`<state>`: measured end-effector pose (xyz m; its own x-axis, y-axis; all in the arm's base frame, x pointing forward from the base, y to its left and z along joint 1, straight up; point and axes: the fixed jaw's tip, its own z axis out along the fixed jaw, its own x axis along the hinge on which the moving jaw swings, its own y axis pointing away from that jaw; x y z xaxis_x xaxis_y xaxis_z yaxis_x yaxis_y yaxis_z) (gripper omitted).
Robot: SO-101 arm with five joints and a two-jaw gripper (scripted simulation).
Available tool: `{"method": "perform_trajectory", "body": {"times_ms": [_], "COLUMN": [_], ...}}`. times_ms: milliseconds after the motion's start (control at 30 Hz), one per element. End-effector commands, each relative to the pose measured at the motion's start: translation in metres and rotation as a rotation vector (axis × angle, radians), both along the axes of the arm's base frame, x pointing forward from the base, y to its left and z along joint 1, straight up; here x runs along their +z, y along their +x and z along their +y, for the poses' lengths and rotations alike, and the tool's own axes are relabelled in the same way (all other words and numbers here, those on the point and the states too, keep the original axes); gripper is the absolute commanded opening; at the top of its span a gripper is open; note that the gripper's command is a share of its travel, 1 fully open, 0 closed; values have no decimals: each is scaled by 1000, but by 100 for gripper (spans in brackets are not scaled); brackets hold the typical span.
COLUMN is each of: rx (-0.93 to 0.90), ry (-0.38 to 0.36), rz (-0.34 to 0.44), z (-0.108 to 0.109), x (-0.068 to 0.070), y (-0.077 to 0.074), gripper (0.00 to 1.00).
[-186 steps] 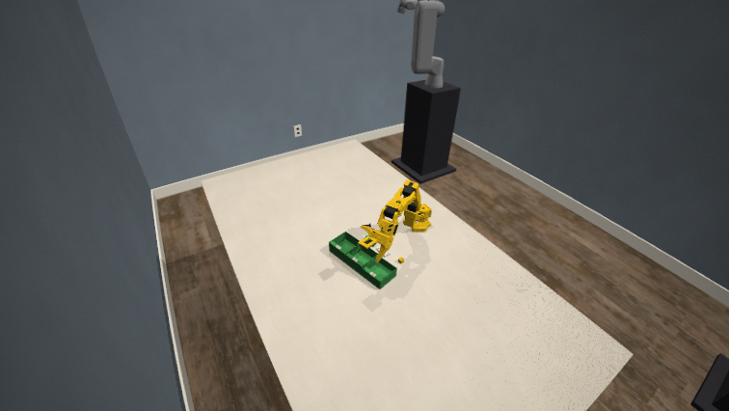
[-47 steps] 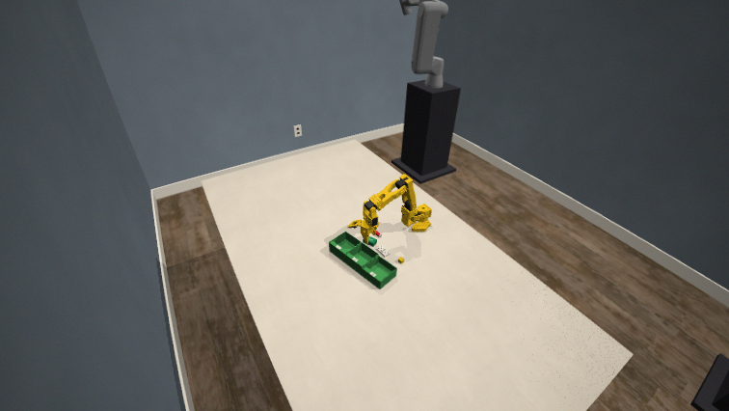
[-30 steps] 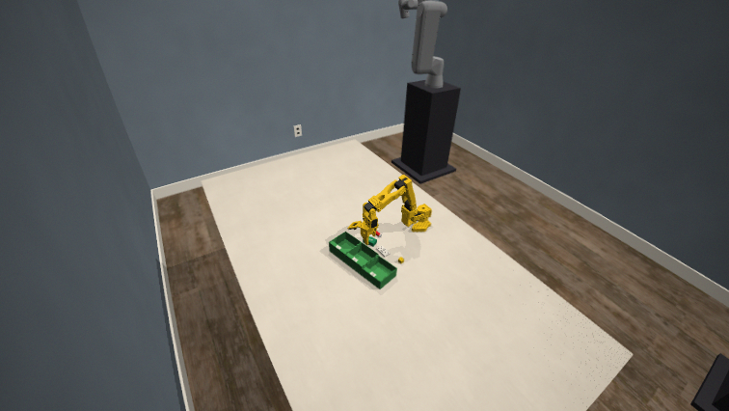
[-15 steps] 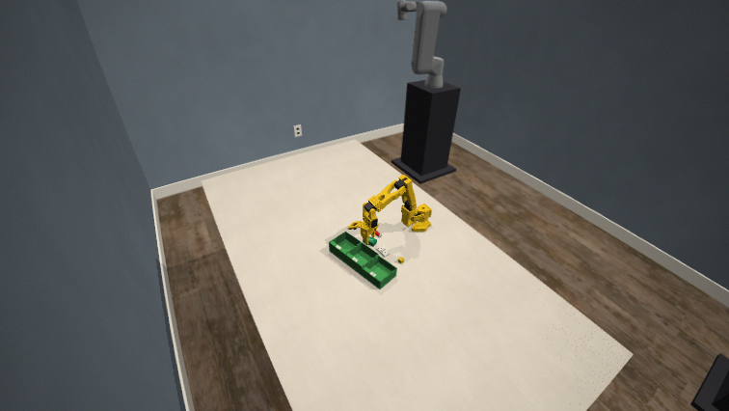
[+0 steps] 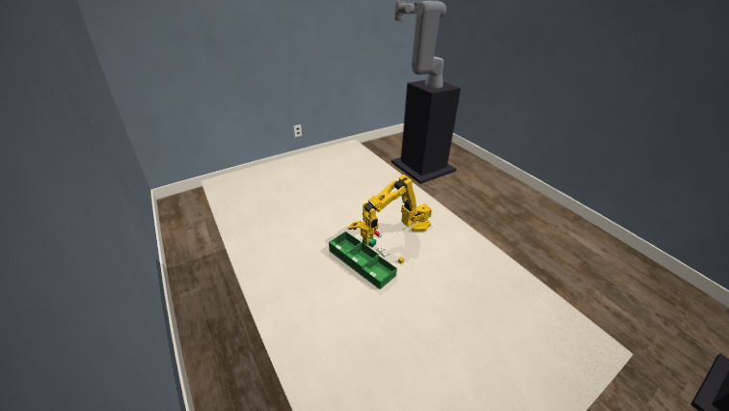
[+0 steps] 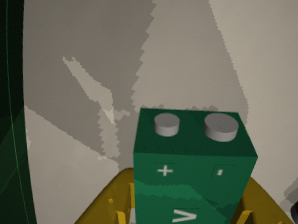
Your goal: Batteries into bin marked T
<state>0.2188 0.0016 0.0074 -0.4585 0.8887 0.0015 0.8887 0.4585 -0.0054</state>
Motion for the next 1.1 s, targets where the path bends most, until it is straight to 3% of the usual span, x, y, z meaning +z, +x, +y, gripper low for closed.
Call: {"method": "perform_trajectory", "body": {"times_ms": [0,400,1067], "rx": [-13,-13,-13], "ry": [1,1,1], "rz": [-30,-30,-30], "z": [-1,-1,-1], "x": [4,4,4], "y": [4,4,4], "gripper": [6,0,0]}}
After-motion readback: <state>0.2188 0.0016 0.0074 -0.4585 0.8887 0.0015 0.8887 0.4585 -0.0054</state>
